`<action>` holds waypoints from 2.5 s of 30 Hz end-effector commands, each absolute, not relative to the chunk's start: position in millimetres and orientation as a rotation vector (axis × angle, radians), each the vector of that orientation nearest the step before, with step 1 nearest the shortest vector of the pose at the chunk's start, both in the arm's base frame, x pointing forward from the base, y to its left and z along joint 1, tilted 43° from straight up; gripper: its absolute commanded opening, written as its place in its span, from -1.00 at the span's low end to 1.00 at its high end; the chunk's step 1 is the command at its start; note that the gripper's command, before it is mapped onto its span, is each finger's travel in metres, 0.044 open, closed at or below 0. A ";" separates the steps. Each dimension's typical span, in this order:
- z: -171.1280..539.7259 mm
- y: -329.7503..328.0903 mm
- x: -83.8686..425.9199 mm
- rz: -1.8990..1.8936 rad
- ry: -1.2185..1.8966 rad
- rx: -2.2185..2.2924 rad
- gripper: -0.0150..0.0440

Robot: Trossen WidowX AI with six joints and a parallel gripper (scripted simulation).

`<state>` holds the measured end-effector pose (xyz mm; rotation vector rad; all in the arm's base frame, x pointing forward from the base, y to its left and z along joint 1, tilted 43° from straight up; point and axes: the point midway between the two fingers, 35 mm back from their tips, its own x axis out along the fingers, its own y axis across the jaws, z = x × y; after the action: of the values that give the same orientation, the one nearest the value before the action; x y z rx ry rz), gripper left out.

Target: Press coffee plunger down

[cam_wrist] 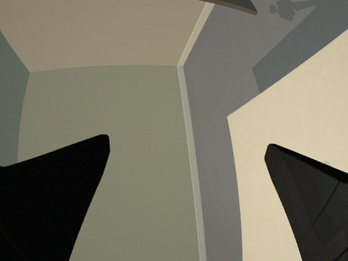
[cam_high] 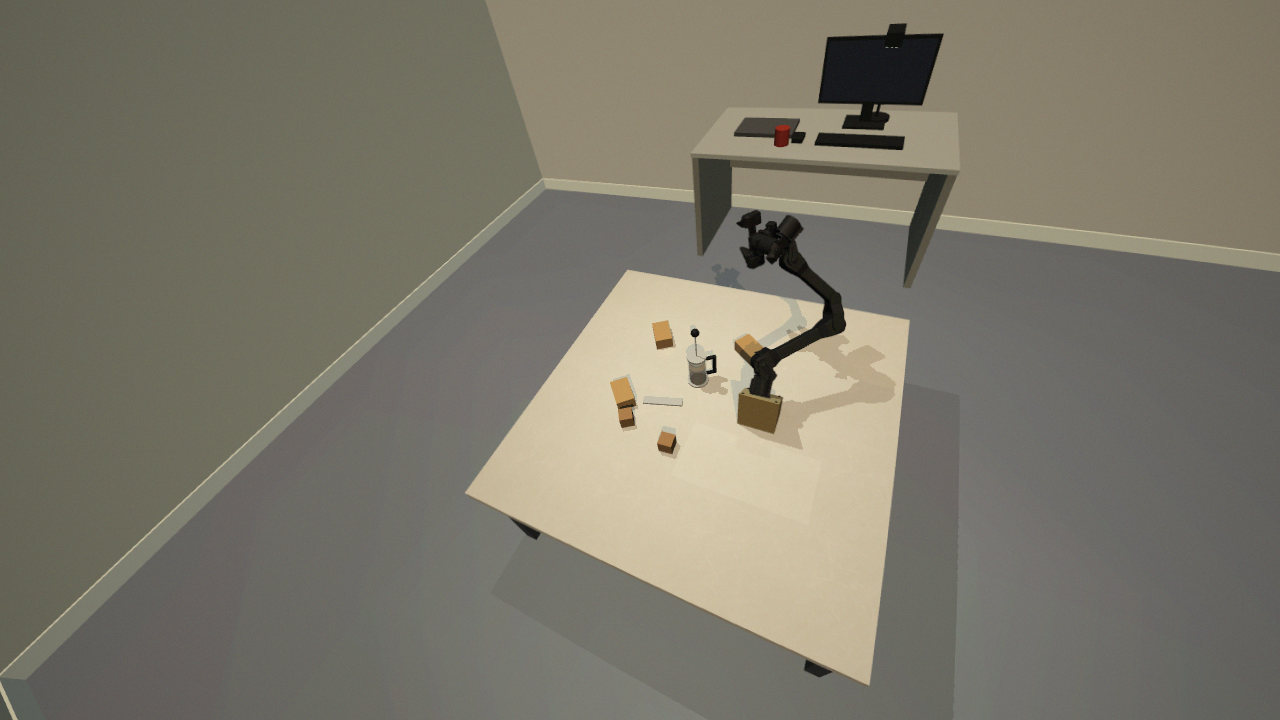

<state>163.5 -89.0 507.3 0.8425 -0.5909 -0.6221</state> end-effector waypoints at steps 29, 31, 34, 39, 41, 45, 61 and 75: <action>183.2 47.0 206.7 -0.598 0.400 -0.615 1.00; 173.9 37.7 206.2 -0.630 0.408 -0.605 1.00; 172.8 36.3 206.9 -0.634 0.410 -0.603 1.00; 168.9 33.9 208.5 -0.634 0.420 -0.599 1.00; 166.7 32.3 209.9 -0.634 0.426 -0.595 1.00; 162.4 29.5 212.6 -0.633 0.436 -0.590 1.00; 154.8 18.9 226.2 -0.629 0.463 -0.580 1.00; 164.0 11.7 236.0 -0.631 0.417 -0.600 1.00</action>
<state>235.4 14.3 162.6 -0.5907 0.4245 -0.6272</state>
